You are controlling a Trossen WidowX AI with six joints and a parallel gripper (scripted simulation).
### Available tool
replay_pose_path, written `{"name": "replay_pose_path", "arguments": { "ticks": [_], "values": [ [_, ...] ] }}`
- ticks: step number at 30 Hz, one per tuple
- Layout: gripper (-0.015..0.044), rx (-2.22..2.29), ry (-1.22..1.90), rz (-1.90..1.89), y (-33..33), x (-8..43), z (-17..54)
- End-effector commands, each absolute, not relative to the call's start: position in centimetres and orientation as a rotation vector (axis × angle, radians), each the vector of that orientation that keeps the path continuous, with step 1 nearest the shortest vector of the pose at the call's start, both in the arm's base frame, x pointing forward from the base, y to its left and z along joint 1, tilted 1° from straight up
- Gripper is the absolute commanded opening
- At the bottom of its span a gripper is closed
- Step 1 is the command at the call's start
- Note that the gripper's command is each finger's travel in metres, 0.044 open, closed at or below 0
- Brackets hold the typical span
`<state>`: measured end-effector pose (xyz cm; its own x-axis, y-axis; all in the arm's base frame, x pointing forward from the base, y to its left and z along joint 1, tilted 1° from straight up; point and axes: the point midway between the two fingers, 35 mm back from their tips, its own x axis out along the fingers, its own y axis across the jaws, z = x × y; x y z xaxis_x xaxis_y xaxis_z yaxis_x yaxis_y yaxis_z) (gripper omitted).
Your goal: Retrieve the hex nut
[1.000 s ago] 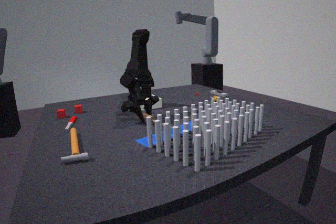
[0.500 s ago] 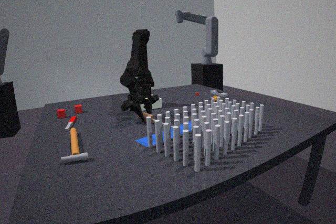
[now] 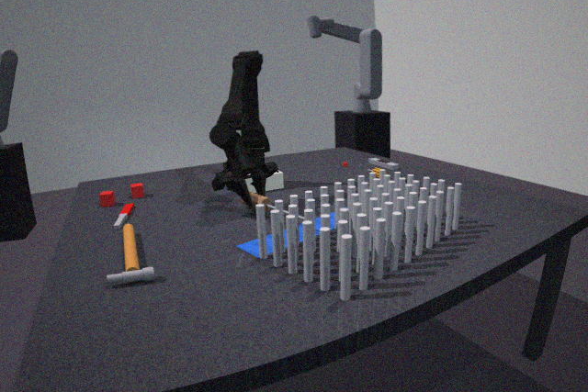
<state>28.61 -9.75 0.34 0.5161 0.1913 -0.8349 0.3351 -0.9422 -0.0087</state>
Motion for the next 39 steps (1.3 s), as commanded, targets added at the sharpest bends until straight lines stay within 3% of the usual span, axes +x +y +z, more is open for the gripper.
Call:
{"name": "replay_pose_path", "arguments": {
  "ticks": [1, 20, 39],
  "values": [
    [0.0, 2.605, 0.443, -1.377, -10.0, 29.1, 1.1],
    [0.0, 2.6, 0.448, -1.38, -11.1, 25.0, 2.2],
    [0.0, 2.601, 0.444, -1.378, -11.6, 26.0, 11.9]
  ]
}}
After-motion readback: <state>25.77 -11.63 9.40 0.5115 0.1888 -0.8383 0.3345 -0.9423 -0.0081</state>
